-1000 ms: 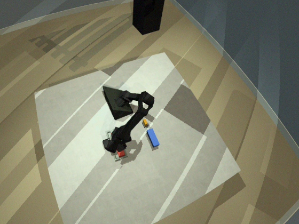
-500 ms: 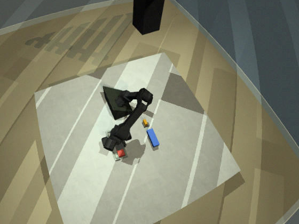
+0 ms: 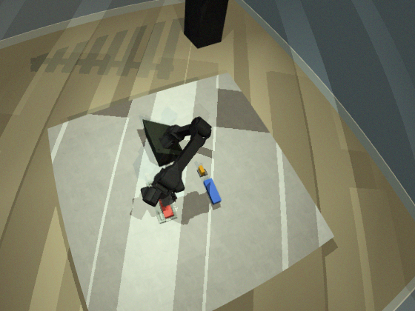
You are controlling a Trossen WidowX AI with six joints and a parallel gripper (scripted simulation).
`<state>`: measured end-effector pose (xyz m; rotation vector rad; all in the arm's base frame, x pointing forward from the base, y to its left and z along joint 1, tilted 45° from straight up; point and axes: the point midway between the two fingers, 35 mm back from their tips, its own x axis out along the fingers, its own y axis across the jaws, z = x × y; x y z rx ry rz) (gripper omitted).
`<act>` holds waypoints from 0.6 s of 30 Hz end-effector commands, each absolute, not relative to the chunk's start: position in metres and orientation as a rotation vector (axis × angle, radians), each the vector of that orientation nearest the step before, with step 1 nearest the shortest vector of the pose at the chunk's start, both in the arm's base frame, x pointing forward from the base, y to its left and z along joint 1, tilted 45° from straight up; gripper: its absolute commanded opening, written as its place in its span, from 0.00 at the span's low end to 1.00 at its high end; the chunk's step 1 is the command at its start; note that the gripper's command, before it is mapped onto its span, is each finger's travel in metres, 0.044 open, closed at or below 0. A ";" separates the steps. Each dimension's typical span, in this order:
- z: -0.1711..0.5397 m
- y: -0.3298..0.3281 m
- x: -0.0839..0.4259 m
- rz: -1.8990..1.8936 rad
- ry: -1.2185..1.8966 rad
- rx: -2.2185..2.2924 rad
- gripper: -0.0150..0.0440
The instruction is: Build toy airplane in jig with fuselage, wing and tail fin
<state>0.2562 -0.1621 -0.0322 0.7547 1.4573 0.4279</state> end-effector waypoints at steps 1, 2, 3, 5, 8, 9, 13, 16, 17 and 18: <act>0.001 -0.133 0.287 0.426 1.455 0.727 1.00; 0.013 -0.122 0.295 0.422 1.454 0.725 1.00; 0.025 -0.109 0.303 0.420 1.454 0.724 1.00; 0.047 -0.085 0.315 0.420 1.451 0.725 1.00; 0.081 -0.045 0.326 0.429 1.447 0.731 1.00; 0.092 -0.032 0.328 0.435 1.446 0.734 1.00; 0.127 0.012 0.328 0.461 1.444 0.748 1.00; 0.128 0.014 0.328 0.463 1.444 0.749 1.00; 0.128 0.014 0.328 0.463 1.444 0.749 1.00; 0.128 0.014 0.328 0.463 1.444 0.749 1.00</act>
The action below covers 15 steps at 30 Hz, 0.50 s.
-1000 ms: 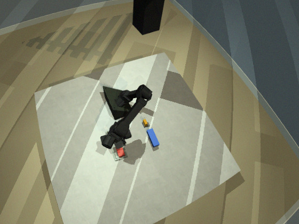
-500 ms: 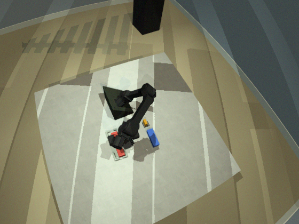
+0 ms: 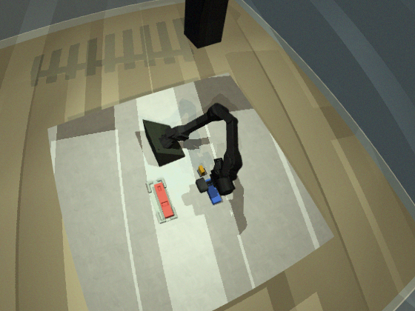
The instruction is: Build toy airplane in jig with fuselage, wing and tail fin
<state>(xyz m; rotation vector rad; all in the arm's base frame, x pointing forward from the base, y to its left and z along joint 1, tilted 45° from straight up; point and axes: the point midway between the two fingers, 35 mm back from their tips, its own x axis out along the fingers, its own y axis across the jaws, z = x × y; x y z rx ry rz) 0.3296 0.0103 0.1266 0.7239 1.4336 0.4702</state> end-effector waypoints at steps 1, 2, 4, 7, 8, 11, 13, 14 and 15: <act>0.127 0.016 0.328 0.463 1.444 0.748 1.00; 0.121 0.021 0.329 0.462 1.444 0.748 1.00; 0.105 0.037 0.331 0.463 1.444 0.749 1.00; 0.098 0.044 0.332 0.464 1.443 0.750 1.00; 0.098 0.044 0.332 0.464 1.443 0.750 1.00; 0.095 0.048 0.332 0.464 1.443 0.750 1.00; 0.088 0.054 0.333 0.465 1.443 0.750 1.00; 0.088 0.055 0.333 0.465 1.443 0.750 1.00; 0.088 0.055 0.333 0.465 1.443 0.750 1.00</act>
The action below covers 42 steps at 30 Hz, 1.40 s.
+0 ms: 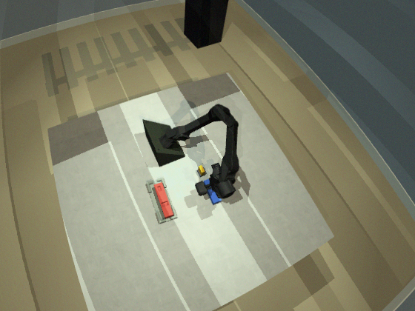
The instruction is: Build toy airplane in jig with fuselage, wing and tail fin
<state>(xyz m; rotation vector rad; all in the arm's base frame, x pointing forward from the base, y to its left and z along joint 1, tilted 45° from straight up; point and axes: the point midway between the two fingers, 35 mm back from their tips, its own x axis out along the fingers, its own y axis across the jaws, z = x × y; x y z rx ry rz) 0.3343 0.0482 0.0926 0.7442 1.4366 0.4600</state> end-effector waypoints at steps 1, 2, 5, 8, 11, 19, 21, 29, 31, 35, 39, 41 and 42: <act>0.088 0.055 0.333 0.465 1.443 0.750 1.00; 0.087 0.055 0.333 0.465 1.443 0.750 1.00; 0.085 0.057 0.334 0.464 1.443 0.749 1.00; 0.081 0.061 0.335 0.464 1.443 0.749 1.00; 0.078 0.064 0.335 0.464 1.443 0.749 1.00; 0.069 0.073 0.337 0.465 1.443 0.750 1.00; 0.066 0.076 0.337 0.465 1.443 0.750 1.00; 0.057 0.085 0.337 0.466 1.443 0.751 1.00; 0.057 0.086 0.337 0.466 1.442 0.751 1.00; 0.057 0.086 0.337 0.466 1.442 0.751 0.82; 0.057 0.086 0.337 0.466 1.442 0.751 0.64; 0.057 0.086 0.337 0.466 1.442 0.751 0.59; 0.057 0.086 0.337 0.466 1.442 0.751 0.58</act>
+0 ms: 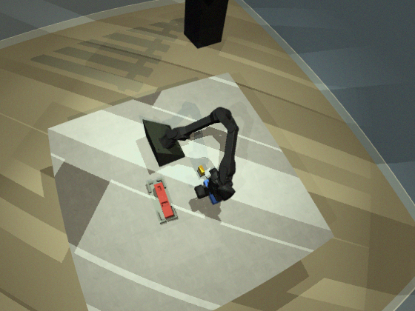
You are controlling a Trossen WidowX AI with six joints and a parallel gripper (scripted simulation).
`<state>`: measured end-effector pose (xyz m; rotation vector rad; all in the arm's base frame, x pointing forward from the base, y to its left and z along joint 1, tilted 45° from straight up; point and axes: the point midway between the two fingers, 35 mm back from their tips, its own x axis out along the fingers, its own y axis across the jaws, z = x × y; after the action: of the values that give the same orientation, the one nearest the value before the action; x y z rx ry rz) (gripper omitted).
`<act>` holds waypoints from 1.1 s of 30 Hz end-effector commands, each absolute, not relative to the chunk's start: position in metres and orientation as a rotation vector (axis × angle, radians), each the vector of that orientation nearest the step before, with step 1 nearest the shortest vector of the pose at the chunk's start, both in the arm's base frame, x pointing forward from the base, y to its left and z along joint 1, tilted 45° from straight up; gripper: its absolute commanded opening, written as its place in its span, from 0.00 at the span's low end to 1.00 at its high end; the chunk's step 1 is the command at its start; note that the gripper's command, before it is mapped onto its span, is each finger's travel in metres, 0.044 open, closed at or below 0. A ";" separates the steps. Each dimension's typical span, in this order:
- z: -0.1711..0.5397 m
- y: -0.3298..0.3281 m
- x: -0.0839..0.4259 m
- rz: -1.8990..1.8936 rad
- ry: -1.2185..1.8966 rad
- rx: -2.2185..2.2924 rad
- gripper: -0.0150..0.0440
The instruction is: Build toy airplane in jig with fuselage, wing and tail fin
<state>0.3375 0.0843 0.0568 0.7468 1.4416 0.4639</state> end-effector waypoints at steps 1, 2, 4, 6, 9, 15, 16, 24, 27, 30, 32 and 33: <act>0.057 0.086 0.337 0.466 1.442 0.751 0.57; 0.057 0.086 0.337 0.466 1.442 0.751 0.55; 0.057 0.086 0.337 0.466 1.442 0.751 0.53; 0.057 0.086 0.337 0.466 1.442 0.751 0.51; 0.057 0.085 0.338 0.466 1.443 0.750 0.38; 0.065 0.076 0.338 0.466 1.448 0.737 0.25; 0.067 0.074 0.338 0.466 1.449 0.735 0.25; 0.083 0.056 0.339 0.461 1.449 0.734 0.25; 0.089 0.049 0.339 0.460 1.449 0.735 0.25; 0.096 0.042 0.338 0.459 1.449 0.735 0.25; 0.100 0.038 0.337 0.459 1.449 0.736 0.25; 0.103 0.035 0.337 0.459 1.449 0.736 0.25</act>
<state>0.3373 0.0431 0.0958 0.7415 1.4521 0.4618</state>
